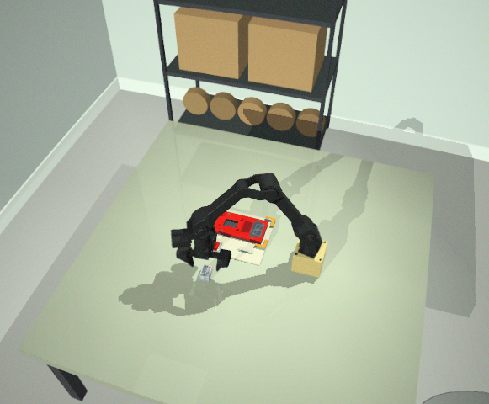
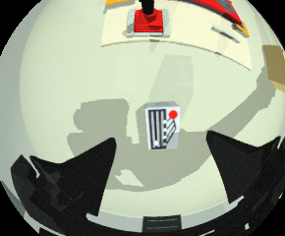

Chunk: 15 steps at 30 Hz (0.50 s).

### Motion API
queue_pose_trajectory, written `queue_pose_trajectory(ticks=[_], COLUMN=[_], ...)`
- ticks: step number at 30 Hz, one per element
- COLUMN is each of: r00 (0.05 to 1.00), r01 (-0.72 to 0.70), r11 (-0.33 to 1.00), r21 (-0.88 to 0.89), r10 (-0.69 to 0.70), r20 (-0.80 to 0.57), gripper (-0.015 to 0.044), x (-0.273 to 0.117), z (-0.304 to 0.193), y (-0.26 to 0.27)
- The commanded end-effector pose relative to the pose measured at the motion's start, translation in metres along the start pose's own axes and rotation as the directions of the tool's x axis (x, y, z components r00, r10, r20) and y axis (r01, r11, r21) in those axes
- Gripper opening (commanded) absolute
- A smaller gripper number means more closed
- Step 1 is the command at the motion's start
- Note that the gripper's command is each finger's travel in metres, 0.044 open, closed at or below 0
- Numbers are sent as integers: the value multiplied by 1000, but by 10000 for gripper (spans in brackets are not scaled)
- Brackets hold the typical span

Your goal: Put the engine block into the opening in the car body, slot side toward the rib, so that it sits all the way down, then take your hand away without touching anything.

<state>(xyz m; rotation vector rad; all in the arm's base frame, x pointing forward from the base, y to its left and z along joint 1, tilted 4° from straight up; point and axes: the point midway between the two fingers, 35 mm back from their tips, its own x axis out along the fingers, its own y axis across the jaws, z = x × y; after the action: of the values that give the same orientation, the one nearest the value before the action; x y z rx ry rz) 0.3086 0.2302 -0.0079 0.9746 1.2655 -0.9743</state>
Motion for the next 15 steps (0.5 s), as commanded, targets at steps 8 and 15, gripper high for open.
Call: queue_pose_trajectory(ticks=[8,15], r00=[1000,1000], r01=[8,8], r11=[1000,1000], r21=[4,4], r10=[-8,-8], r20=[-1,-1], gripper=[440,440], x=[18,28], z=[0,0], y=[-2,-3])
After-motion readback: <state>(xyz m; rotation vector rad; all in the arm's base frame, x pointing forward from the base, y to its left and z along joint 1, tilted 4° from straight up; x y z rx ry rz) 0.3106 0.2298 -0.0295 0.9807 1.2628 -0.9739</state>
